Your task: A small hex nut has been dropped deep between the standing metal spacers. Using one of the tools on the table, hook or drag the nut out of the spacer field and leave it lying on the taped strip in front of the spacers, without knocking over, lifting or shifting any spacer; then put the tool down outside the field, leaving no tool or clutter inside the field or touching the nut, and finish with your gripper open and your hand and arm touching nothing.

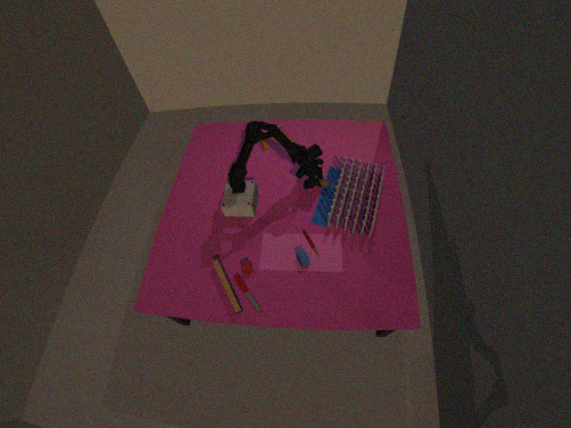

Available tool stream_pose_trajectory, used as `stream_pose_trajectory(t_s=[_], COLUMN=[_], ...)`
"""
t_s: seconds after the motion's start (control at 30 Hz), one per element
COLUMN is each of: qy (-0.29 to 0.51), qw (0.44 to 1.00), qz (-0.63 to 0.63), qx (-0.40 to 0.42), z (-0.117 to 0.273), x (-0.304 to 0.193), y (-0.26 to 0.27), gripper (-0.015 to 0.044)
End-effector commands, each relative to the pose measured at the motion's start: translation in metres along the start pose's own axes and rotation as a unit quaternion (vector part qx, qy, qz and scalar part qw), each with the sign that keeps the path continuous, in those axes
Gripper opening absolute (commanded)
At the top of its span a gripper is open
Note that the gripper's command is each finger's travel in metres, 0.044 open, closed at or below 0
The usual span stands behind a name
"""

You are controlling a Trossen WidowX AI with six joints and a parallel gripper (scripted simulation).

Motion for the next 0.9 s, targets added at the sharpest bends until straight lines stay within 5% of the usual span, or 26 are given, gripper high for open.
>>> stream_pose_trajectory(t_s=[0.0,0.87], qy=[0.004,0.004], qw=[1.000,1.000], qz=[0.001,0.001], qx=[-0.003,-0.003], z=[-0.001,-0.013], x=[-0.006,-0.004], y=[0.000,0.000], gripper=[0.0000,0.0000])
Point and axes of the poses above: the point midway between the two fingers, 35 mm back from their tips, its own z axis back along the fingers, its own y axis across the jaws, x = y × z, the point moved 6 cm from there along z, back along the fingers, and after that the axes turned 8 degrees about z, right-handed, at the moved point
